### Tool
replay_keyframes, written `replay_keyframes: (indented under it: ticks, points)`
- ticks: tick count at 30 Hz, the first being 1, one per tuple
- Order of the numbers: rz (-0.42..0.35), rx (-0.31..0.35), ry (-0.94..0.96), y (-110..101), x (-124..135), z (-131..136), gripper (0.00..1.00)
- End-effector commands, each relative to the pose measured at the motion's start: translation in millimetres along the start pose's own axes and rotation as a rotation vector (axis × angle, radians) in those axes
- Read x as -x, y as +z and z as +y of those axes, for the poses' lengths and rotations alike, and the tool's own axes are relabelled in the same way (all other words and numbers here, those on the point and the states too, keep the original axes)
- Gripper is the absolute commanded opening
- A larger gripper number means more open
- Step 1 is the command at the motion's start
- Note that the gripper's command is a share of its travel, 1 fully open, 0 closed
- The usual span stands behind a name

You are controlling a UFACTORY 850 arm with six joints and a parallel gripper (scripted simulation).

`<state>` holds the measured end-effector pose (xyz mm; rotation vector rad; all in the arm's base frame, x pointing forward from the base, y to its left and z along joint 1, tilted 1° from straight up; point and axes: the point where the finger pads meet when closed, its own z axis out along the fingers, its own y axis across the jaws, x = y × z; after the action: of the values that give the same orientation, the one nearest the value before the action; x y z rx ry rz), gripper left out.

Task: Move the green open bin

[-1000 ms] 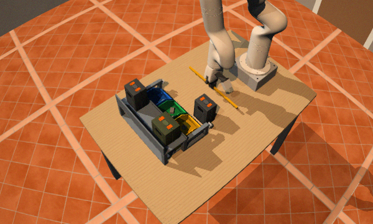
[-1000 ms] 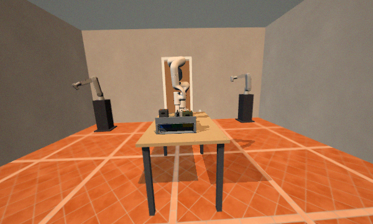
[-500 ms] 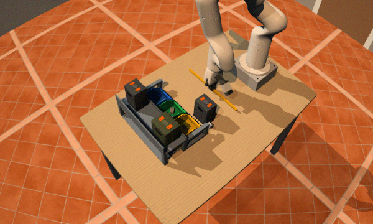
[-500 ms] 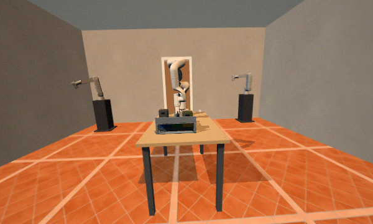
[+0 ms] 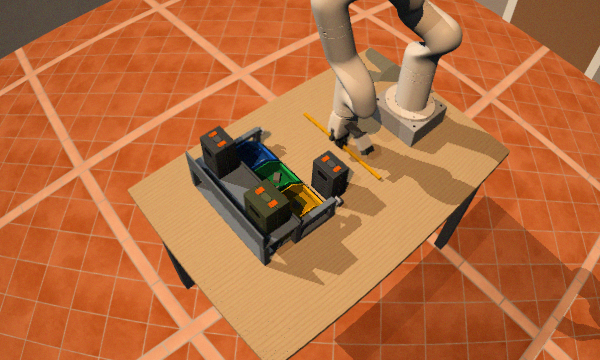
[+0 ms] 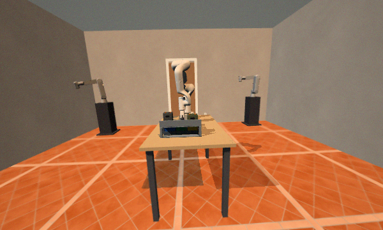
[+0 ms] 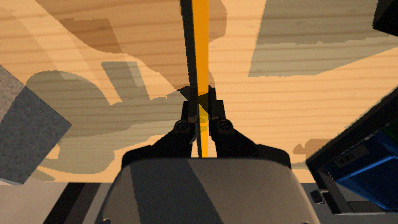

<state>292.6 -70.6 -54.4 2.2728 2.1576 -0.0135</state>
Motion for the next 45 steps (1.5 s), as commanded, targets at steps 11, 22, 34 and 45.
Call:
replay_keyframes:
  ticks: [11,22,34,45]
  points:
    - [0.000,0.002,0.000,1.1,0.1,0.8,1.00]
    - [0.000,0.002,0.000,1.1,0.1,0.8,1.00]
    - [0.000,0.002,0.000,1.1,0.1,0.8,1.00]
    - [0.000,0.002,0.000,1.1,0.1,0.8,1.00]
